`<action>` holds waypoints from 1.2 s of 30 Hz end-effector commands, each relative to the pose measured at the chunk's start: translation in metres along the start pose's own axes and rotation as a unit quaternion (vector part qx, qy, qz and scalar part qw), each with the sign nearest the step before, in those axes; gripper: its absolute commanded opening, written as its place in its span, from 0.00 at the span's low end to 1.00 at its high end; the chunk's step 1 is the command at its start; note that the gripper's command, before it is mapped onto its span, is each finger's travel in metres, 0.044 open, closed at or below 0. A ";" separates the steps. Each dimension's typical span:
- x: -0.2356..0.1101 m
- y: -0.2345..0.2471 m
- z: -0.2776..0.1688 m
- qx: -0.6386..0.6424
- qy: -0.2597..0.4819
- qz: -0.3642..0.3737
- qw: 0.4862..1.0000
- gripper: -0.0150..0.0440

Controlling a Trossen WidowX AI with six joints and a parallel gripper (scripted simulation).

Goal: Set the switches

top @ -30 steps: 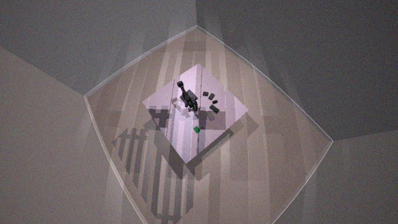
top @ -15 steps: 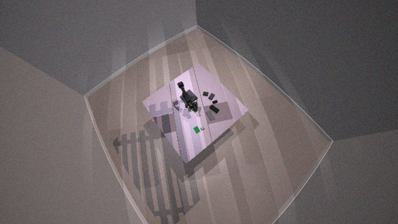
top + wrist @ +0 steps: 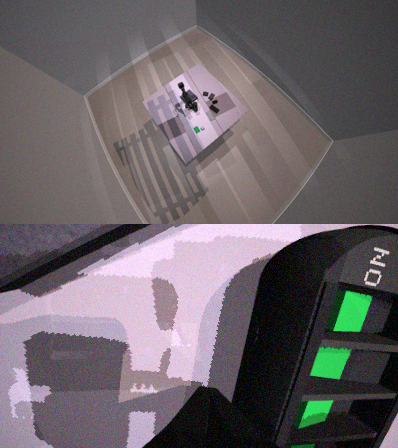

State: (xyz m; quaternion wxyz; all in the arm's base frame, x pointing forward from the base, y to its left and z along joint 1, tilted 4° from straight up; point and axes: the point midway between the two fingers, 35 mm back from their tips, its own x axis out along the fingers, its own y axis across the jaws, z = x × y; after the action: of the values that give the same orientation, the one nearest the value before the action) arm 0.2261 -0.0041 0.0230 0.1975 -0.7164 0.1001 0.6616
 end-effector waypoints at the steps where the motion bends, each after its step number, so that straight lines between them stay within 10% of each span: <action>1: 0.002 0.000 0.002 -0.001 -0.004 -0.002 1.000 0.25; 36: 0.008 -0.027 0.001 -0.001 -0.004 -0.003 1.000 0.25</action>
State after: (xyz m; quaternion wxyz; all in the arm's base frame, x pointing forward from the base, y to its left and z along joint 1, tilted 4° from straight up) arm 0.2342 0.0139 0.0208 0.1971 -0.7158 0.1026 0.6620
